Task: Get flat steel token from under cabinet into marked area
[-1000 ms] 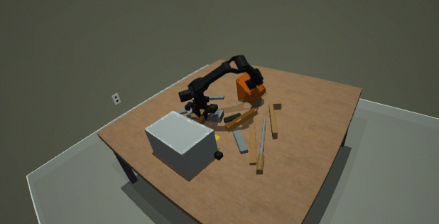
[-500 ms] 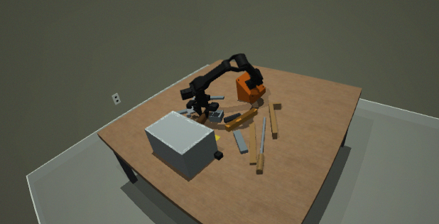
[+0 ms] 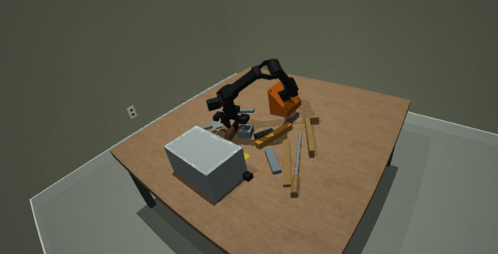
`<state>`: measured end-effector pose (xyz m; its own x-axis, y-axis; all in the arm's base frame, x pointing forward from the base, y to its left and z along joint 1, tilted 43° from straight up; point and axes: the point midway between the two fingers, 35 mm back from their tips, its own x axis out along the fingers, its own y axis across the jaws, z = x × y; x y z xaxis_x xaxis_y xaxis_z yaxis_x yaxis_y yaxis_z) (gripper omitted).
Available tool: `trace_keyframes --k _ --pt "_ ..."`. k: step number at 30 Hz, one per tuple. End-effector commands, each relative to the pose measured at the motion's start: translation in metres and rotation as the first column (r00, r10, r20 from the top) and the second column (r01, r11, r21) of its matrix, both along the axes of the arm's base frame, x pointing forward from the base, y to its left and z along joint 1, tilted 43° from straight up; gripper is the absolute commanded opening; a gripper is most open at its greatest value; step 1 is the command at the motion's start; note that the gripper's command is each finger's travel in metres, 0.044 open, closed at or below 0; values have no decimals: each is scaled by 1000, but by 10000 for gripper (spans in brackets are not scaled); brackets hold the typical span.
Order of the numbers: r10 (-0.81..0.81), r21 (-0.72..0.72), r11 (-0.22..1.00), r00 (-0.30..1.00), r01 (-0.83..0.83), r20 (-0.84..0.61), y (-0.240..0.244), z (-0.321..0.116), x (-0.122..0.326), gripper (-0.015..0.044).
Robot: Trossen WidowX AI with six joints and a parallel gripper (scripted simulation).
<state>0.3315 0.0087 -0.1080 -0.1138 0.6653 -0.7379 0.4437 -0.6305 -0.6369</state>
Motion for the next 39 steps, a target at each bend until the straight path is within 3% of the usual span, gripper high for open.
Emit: trace_keyframes --k 1,39 --pt "0 3 1000 1000 0 -3 -2 -2 -7 0" --pt "0 0 1000 1000 0 -5 -31 -20 -63 0"
